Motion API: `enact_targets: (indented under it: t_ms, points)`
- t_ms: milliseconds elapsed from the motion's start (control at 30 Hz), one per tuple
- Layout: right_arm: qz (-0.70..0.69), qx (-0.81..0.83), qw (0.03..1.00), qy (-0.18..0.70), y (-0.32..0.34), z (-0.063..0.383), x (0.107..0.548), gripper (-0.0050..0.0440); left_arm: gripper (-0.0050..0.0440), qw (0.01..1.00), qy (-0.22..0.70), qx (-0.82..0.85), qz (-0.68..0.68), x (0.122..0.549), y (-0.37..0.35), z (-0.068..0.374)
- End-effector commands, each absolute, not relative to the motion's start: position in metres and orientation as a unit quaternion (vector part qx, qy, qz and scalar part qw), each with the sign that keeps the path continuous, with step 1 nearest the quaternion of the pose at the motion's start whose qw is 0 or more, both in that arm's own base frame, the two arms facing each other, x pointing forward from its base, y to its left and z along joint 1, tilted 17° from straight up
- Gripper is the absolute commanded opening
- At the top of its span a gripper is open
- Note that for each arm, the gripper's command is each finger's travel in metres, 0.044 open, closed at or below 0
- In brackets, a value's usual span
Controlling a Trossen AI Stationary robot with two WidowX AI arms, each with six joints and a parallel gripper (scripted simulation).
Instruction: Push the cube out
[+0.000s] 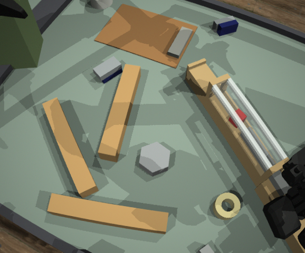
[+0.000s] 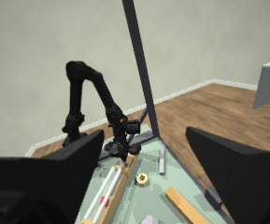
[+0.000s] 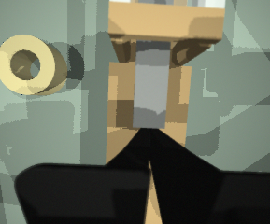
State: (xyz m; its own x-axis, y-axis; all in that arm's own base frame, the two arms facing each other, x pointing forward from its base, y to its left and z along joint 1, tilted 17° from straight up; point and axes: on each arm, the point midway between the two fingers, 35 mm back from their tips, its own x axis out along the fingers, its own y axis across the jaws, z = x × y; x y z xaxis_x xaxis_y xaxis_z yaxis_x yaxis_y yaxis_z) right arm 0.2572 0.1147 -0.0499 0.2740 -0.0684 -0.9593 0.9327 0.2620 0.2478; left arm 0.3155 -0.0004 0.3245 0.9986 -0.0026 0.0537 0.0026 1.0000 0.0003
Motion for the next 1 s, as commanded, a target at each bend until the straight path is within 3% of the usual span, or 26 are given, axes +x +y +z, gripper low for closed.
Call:
enact_targets:
  t_ms: [0,967]
  points:
    - [-0.383,0.474,0.648,0.457,0.109,-0.046,0.262,0.0000,0.0400,0.999,-0.036,0.001,-0.001,0.314,0.000,0.331]
    - [-0.382,0.474,0.649,0.456,0.089,-0.049,0.269,0.0000,0.0400,0.999,-0.036,0.001,-0.001,0.314,0.000,0.331]
